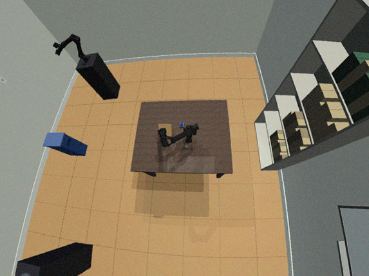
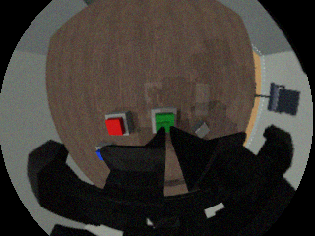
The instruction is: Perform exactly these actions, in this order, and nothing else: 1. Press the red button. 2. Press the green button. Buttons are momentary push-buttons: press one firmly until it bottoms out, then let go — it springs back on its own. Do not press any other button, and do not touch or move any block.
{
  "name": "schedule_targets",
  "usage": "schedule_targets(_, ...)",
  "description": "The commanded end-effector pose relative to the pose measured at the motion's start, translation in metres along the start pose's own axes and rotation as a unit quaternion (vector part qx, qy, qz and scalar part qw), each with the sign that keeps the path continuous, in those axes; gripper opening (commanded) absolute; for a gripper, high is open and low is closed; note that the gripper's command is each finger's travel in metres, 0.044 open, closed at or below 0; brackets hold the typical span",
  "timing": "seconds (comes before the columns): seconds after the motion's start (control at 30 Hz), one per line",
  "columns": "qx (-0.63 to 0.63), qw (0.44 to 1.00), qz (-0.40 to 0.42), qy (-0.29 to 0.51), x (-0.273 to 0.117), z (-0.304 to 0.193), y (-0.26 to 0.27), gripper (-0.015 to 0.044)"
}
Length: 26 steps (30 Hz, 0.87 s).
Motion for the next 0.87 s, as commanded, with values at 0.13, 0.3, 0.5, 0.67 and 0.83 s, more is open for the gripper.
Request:
schedule_targets(0.13,-0.047,0.999,0.006,-0.012,-0.026,0.01,0.064,0.0204)
schedule_targets(0.3,-0.038,0.999,0.019,-0.011,-0.048,0.008,0.139,0.0335)
schedule_targets(0.5,-0.013,1.0,0.018,-0.001,-0.065,-0.019,0.229,0.04)
schedule_targets(0.67,0.001,1.0,0.01,0.003,-0.068,-0.04,0.27,0.04)
schedule_targets(0.83,0.002,1.0,0.01,0.004,-0.068,-0.041,0.271,0.04)
Point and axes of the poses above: the point midway between the two fingers, 35 mm back from their tips, its own x axis out along the fingers, its own y axis across the jaws, z = x × y, the point moved 9 cm from there along -x, back along the fingers, and after that the axes turned 3 degrees about -x, right-handed, at the moved point
